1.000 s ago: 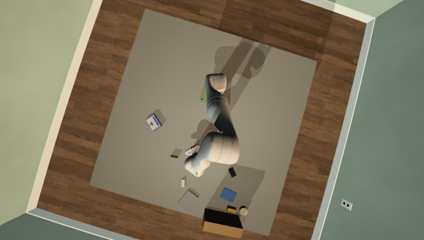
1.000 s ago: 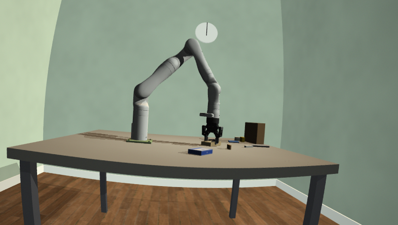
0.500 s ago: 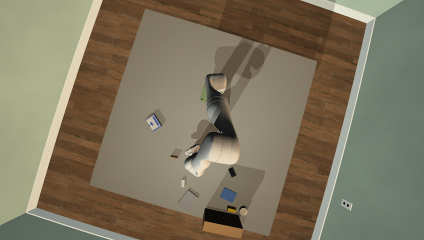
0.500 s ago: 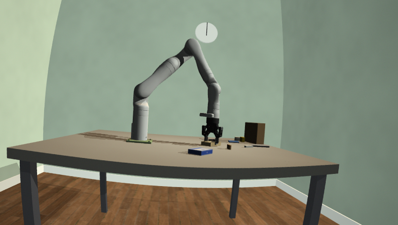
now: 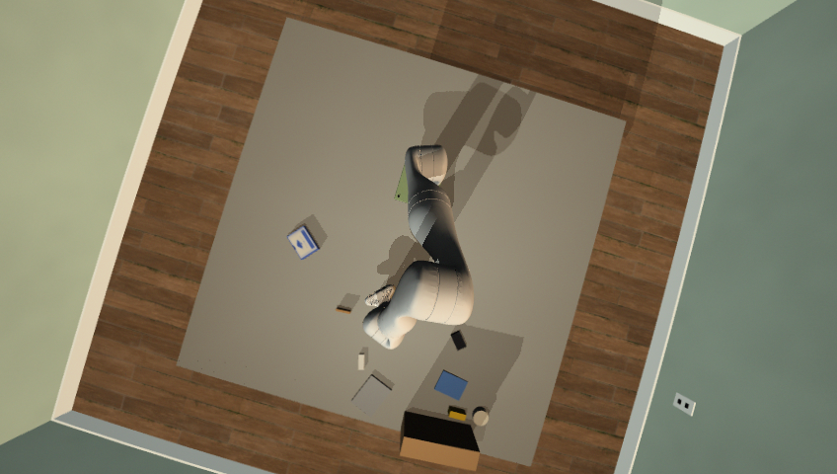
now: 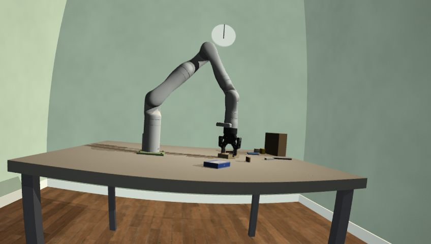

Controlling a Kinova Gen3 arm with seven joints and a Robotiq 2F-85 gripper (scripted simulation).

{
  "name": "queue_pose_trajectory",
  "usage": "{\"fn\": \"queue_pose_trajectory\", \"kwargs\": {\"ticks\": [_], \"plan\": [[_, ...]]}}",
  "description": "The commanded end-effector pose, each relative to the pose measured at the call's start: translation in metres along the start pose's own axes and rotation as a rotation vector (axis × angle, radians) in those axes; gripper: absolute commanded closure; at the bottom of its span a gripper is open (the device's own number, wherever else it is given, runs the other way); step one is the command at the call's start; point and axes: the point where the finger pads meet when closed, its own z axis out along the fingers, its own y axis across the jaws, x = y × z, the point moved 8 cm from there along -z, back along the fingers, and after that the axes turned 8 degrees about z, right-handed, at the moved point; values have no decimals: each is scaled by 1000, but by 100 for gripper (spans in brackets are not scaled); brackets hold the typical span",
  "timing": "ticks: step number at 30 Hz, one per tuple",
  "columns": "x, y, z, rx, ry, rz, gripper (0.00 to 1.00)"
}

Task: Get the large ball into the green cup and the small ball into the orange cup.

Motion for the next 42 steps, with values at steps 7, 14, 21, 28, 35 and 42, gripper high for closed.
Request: {"fn": "queue_pose_trajectory", "kwargs": {"ticks": [7,14,21,28,35,42], "plan": [[0,0,-1,1,-2,0,5],[0,0,-1,1,-2,0,5],[0,0,-1,1,-2,0,5],[0,0,-1,1,-2,0,5],[0,0,-1,1,-2,0,5],[0,0,-2,1,-2,0,5]]}}
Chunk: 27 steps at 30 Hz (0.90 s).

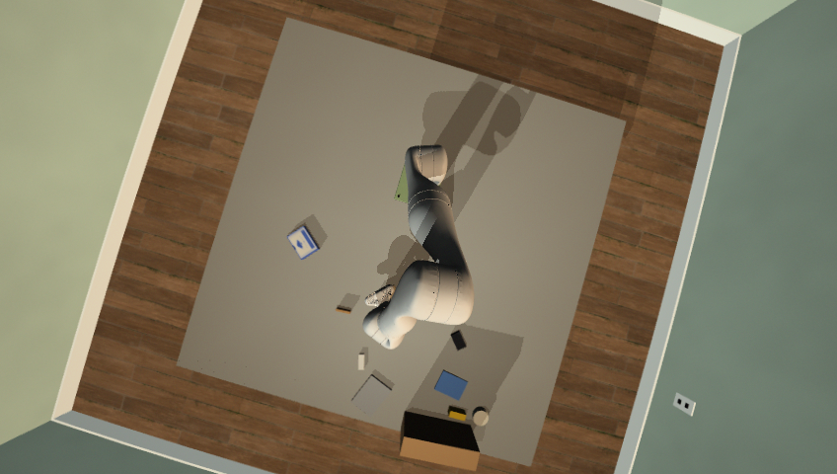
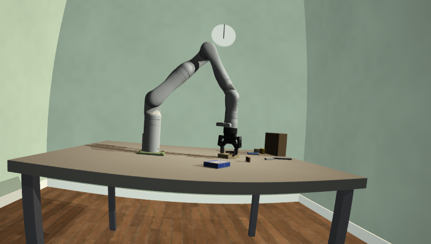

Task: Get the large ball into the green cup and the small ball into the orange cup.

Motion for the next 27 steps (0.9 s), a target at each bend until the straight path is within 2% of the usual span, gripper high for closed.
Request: {"fn": "queue_pose_trajectory", "kwargs": {"ticks": [1,9,27], "plan": [[-1,0,-3,1,-3,0,5],[-1,0,-13,1,-3,0,5],[0,0,-61,1,-3,0,5]]}}
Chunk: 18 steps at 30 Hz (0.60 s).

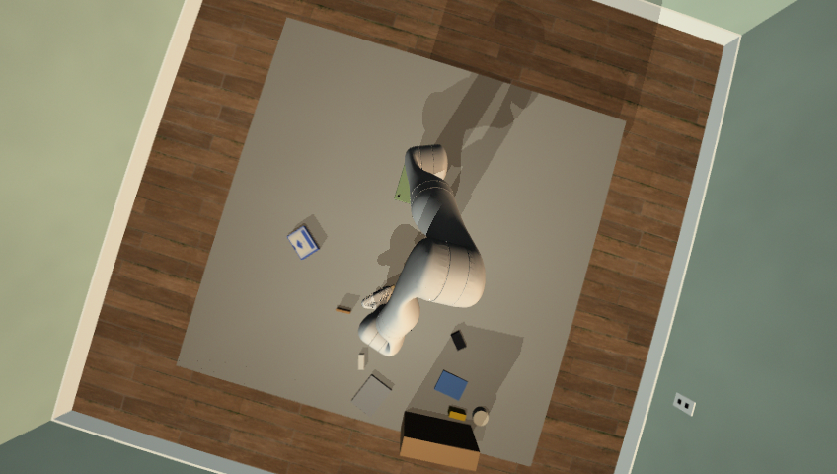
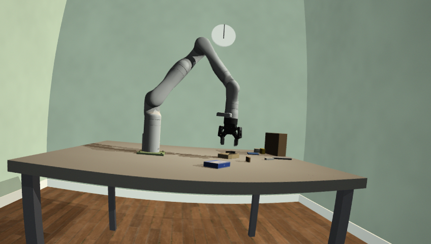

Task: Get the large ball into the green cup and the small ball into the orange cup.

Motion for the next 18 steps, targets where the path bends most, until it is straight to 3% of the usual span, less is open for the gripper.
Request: {"fn": "queue_pose_trajectory", "kwargs": {"ticks": [1,18], "plan": [[-4,1,-12,5,-16,-5,5],[-4,1,-29,5,-16,-5,5]]}}
